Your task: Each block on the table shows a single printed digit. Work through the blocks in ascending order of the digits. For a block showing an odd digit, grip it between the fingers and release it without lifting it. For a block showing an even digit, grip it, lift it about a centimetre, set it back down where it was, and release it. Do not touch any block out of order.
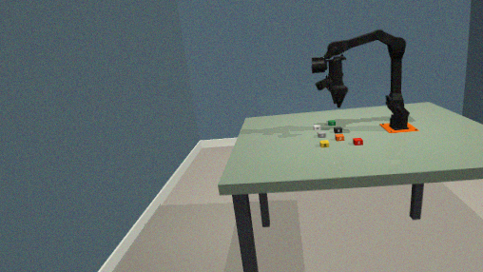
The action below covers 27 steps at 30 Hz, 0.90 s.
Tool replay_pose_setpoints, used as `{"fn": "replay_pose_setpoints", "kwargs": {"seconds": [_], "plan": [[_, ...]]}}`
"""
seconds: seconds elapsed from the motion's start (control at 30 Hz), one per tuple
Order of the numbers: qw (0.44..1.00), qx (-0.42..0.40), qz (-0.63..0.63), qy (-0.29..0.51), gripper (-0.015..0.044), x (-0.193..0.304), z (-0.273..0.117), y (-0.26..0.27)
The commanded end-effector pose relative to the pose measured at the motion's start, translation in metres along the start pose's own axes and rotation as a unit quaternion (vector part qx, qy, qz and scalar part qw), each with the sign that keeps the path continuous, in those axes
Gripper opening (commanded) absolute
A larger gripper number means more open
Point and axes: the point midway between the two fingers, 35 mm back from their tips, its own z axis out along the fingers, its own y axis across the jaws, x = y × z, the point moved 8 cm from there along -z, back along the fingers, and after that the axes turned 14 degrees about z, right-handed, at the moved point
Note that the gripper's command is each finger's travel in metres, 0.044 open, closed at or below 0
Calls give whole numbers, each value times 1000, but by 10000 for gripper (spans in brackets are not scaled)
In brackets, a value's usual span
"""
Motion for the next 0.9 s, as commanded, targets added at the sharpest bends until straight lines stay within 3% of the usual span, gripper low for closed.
{"fn": "replay_pose_setpoints", "kwargs": {"seconds": [0.0,0.5,0.73,0.87], "plan": [[1000,-1,4,-4,400,3,-1,4],[1000,-1,4,-4,400,3,-1,6],[1000,-6,4,-4,400,4,-2,95],[1000,-6,4,-4,400,6,-2,105]]}}
